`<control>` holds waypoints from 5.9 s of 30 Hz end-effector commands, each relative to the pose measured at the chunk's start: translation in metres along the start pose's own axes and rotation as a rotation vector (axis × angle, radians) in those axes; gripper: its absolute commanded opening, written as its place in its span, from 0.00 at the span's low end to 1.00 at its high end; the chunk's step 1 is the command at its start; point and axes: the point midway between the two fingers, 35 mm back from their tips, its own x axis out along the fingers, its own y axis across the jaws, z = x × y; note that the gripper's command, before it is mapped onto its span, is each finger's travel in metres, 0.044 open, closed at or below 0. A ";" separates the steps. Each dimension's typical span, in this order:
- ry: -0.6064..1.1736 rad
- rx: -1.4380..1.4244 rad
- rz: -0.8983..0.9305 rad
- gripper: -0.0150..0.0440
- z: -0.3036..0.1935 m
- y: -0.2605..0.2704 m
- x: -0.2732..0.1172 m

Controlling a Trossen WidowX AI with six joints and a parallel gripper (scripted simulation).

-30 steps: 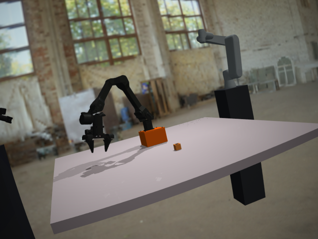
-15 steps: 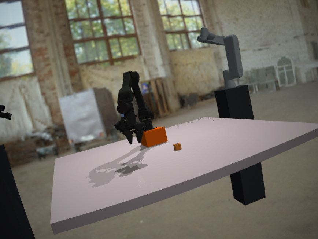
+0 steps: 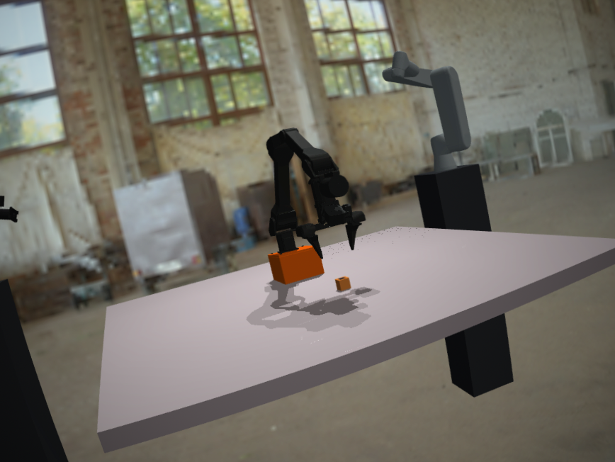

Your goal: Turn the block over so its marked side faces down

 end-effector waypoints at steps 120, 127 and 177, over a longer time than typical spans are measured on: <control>-0.525 -0.035 0.009 0.25 -0.003 -0.002 0.069; -0.626 -0.037 0.009 0.25 0.004 -0.001 0.084; -1.035 -0.031 0.019 0.43 -0.010 -0.003 0.095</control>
